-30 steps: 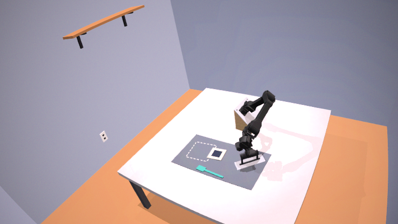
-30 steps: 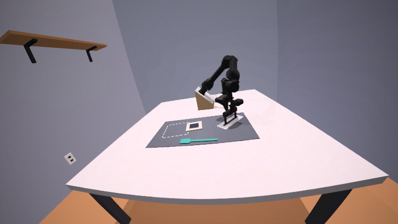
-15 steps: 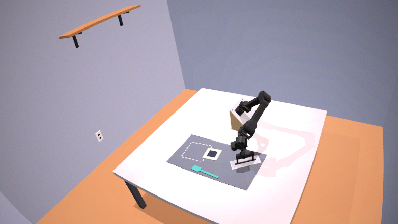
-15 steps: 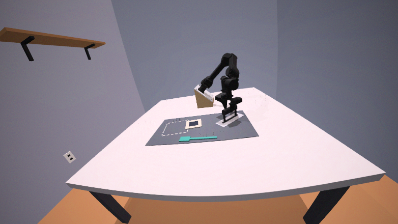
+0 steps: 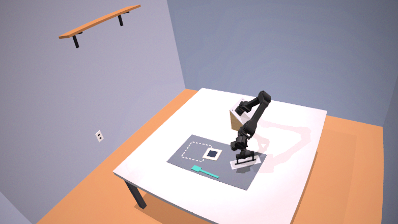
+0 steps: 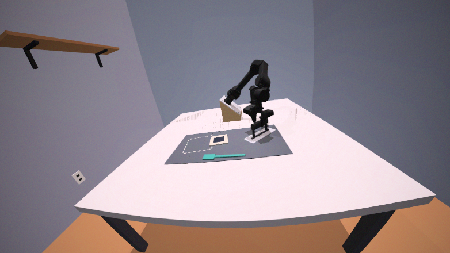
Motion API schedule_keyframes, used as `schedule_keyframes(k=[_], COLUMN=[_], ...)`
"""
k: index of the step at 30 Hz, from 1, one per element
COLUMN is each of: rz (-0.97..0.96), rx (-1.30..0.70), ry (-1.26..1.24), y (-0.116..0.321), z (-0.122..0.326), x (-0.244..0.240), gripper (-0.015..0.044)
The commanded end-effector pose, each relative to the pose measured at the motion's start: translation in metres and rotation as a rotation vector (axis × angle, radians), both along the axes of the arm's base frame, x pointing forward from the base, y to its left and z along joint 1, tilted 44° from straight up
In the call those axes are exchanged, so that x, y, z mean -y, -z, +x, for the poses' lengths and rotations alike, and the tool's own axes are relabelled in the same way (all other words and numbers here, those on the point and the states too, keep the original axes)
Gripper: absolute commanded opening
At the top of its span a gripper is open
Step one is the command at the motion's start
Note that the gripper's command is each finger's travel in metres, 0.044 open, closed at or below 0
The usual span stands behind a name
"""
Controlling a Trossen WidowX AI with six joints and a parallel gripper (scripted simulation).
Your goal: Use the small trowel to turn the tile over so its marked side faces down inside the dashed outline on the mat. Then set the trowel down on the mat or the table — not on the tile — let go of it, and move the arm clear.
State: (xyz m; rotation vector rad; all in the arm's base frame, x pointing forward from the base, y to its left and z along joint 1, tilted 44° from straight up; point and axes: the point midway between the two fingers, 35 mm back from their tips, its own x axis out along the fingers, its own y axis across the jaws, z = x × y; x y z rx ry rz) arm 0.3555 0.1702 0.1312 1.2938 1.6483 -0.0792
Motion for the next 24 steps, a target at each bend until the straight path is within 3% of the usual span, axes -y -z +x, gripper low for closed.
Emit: schedule_keyframes(k=[1, 7, 24], rz=[0.001, 0.003, -0.003], rx=[-0.006, -0.020, 0.018], ry=[0.002, 0.018, -0.022], y=[0.000, -0.032, -0.033], z=[-0.001, -0.007, -0.009], x=[0.000, 0.030, 0.021], gripper=[0.0270, 0.0270, 0.0270])
